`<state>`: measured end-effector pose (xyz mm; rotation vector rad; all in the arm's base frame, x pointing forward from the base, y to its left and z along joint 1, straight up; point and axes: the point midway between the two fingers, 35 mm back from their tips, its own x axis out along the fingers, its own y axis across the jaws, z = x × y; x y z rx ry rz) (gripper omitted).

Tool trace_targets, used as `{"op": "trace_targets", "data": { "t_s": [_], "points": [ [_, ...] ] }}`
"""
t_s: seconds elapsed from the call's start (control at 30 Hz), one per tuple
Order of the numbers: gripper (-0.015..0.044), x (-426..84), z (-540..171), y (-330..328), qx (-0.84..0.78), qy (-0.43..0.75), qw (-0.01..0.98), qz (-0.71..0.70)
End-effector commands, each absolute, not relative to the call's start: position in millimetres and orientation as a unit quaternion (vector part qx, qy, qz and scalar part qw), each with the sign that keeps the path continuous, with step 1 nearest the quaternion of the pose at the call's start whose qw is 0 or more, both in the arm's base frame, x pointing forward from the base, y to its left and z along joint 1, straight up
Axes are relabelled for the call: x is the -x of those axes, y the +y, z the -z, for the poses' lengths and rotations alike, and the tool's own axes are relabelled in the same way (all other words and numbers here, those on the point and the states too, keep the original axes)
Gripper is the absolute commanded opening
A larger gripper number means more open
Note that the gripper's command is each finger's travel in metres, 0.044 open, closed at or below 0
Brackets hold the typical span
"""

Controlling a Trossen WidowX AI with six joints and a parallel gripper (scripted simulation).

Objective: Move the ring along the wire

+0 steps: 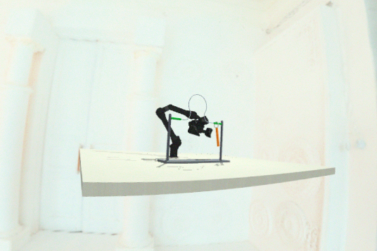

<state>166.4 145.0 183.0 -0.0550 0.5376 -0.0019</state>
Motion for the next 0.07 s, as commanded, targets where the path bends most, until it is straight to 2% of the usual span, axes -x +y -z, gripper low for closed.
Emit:
{"op": "trace_targets", "data": {
  "t_s": [0.0,0.03],
  "points": [
    [0.0440,-166.6,-184.2,144.8,0.025,0.264,0.964,0.002],
    [0.0440,-166.6,-184.2,144.8,0.025,0.264,0.964,0.002]
  ]
}}
